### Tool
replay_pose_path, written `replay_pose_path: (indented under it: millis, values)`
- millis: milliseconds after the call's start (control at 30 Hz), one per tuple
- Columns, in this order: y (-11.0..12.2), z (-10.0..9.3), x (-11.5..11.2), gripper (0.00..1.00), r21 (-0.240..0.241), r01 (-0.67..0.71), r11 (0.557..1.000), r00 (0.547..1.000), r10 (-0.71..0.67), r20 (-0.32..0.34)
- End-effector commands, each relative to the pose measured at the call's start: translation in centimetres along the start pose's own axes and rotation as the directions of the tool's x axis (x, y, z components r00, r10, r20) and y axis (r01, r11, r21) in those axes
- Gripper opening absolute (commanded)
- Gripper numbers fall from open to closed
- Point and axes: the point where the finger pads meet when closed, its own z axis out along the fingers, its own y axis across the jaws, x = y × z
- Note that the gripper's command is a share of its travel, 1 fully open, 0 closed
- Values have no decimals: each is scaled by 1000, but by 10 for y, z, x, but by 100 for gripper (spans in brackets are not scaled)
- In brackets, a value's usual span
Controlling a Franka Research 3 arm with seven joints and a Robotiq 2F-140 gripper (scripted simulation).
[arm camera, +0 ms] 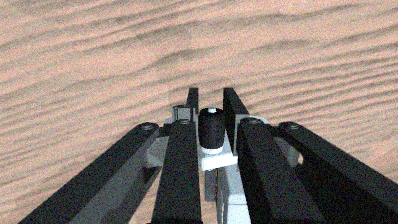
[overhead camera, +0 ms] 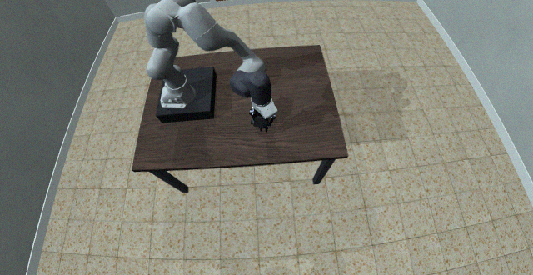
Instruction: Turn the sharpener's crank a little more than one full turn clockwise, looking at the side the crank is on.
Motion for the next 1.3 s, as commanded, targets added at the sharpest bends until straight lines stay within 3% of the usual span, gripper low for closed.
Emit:
replay_pose_path:
  millis: [0, 1267]
  values:
    - [-2, 6, 0, 10, 1, 5, 1000, 1000, -5, 1]
    - [6, 47, 0, 10, 1, 5, 1000, 1000, -5, 1]
